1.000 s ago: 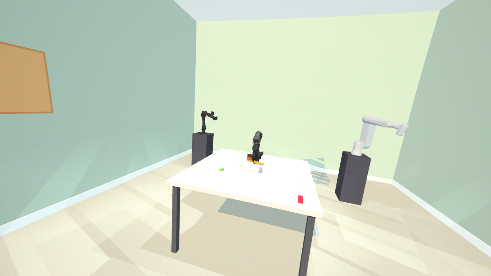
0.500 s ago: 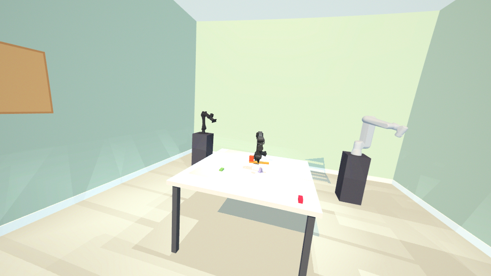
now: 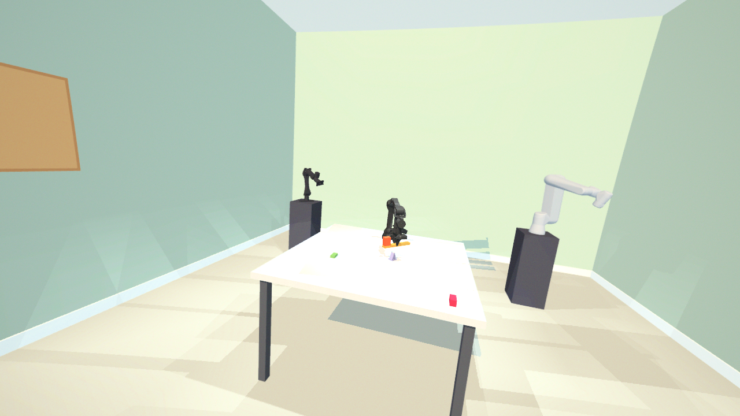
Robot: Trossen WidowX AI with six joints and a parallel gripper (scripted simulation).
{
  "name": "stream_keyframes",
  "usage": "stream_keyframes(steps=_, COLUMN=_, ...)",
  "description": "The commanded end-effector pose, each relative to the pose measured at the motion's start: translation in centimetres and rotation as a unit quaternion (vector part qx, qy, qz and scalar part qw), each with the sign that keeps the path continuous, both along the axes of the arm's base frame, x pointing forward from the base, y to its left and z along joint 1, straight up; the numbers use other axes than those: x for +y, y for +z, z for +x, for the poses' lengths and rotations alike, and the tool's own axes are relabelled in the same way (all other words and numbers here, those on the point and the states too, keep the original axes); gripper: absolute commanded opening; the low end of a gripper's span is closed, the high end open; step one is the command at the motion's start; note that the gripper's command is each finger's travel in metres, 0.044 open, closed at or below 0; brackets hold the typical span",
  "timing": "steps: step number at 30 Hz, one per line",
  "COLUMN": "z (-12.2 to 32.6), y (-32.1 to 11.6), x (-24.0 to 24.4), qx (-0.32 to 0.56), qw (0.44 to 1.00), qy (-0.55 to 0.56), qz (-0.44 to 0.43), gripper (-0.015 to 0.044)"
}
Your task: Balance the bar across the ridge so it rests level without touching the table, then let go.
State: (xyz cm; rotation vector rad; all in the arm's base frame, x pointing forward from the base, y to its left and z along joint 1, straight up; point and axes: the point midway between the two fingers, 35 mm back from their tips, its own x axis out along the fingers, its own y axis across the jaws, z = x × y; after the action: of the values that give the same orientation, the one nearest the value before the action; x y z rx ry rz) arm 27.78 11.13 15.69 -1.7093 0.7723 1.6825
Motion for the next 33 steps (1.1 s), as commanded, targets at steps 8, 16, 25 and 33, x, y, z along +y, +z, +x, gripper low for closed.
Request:
stream_keyframes(steps=8, z=-2.2, y=0.0, x=0.9, qx=-0.005, qw=0.993, qy=0.120, qz=-0.002, gripper=0.0000)
stream_keyframes(steps=16, z=-2.3, y=-1.1, x=1.0, qx=-0.005, qw=0.993, qy=0.120, qz=-0.002, gripper=0.0000)
stream_keyframes(steps=25, z=-2.3, y=-2.6, x=0.8, qx=-0.005, qw=0.993, qy=0.120, qz=-0.003, gripper=0.0000)
stream_keyframes(steps=33, z=-2.4, y=-3.8, x=0.6, qx=-0.004, qw=0.993, qy=0.120, qz=-0.003, gripper=0.0000)
